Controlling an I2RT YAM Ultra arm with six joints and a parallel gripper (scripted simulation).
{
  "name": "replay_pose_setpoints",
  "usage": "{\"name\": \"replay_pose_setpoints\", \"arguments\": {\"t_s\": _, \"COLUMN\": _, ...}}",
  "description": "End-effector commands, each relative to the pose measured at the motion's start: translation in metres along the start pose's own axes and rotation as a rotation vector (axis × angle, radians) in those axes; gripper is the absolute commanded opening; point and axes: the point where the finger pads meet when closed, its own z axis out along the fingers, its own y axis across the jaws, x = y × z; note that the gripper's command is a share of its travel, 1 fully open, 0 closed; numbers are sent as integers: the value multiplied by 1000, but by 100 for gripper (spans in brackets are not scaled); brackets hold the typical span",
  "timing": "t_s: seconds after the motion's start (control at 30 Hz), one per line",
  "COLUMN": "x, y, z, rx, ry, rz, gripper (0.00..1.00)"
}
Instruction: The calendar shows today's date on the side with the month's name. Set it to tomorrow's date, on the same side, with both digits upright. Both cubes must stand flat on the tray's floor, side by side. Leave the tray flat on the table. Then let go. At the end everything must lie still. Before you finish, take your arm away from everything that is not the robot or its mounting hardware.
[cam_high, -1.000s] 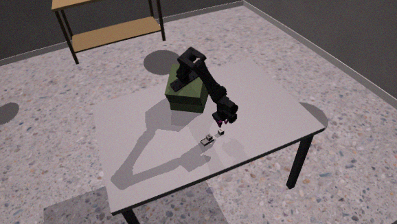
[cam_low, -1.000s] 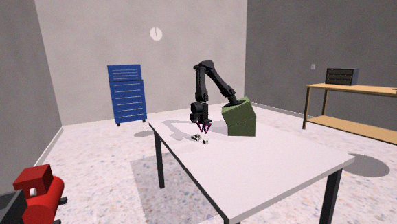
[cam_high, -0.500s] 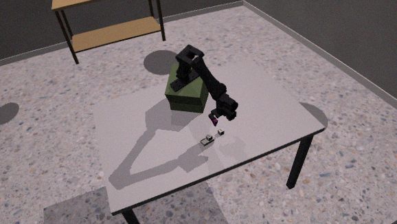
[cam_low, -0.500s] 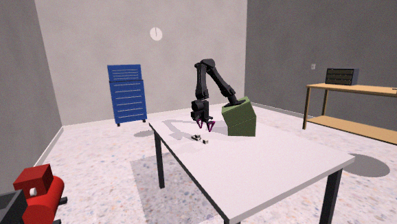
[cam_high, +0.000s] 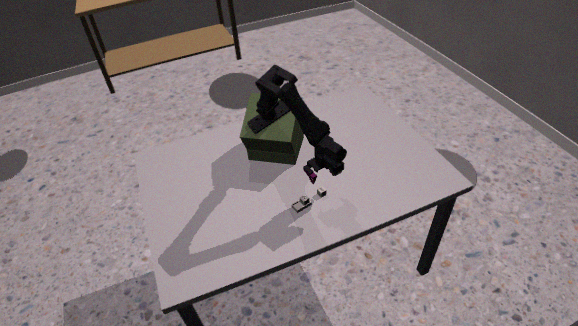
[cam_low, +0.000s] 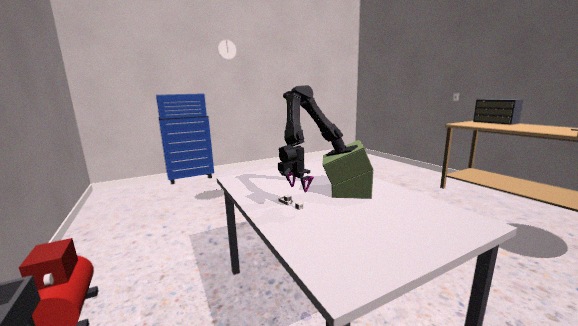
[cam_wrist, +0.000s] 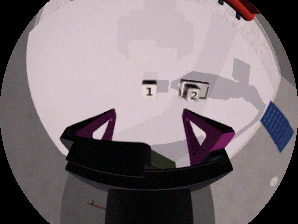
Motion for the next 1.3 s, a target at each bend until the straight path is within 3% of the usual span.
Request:
{"name": "replay_pose_setpoints", "arguments": {"t_s": 0.0, "x": -5, "y": 0, "z": -3, "rx": -2, "ry": -14, "rz": 3, "gripper": 100}}
{"name": "replay_pose_setpoints", "arguments": {"t_s": 0.23, "x": -5, "y": 0, "z": -3, "rx": -2, "ry": -14, "rz": 74, "gripper": 100}}
{"name": "replay_pose_setpoints", "arguments": {"t_s": 0.63, "x": -4, "y": 0, "z": 1, "rx": -6, "ry": -14, "rz": 568, "gripper": 100}}
{"name": "replay_pose_setpoints", "arguments": {"t_s": 0.73, "x": -4, "y": 0, "z": 1, "rx": -6, "ry": -14, "rz": 572, "gripper": 100}}
{"name": "replay_pose_setpoints", "arguments": {"t_s": 0.8, "x": -4, "y": 0, "z": 2, "rx": -7, "ry": -13, "rz": 714, "gripper": 100}}
{"name": "replay_pose_setpoints", "arguments": {"t_s": 1.27, "x": -3, "y": -1, "z": 5, "rx": -10, "ry": -12, "rz": 1178, "gripper": 100}}
